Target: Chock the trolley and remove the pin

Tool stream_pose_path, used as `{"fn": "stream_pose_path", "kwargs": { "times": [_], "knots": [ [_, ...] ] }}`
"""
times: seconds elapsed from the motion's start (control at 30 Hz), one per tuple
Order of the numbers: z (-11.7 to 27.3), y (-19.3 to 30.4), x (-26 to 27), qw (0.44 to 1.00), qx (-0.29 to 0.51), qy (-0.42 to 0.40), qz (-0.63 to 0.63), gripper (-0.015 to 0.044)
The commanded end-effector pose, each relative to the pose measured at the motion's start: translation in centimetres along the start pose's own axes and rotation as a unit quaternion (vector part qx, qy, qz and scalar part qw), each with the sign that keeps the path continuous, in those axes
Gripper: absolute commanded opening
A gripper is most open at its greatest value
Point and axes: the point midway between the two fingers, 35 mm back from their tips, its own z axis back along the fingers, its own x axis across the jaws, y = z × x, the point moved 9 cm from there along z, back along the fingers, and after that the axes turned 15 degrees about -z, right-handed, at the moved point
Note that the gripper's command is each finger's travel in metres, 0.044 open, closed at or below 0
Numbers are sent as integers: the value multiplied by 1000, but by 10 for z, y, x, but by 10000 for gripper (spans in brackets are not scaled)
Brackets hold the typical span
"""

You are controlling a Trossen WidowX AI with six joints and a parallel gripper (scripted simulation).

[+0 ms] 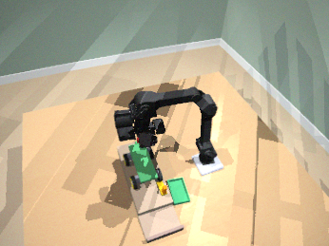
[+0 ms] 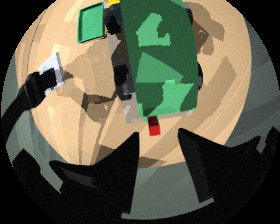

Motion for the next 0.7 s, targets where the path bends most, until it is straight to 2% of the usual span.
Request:
{"fn": "stream_pose_path", "kwargs": {
  "times": [0.0, 0.67],
  "knots": [
    [1, 10, -2, 999, 8, -1, 36, 190],
    [-18, 10, -2, 999, 8, -1, 36, 190]
  ]
}}
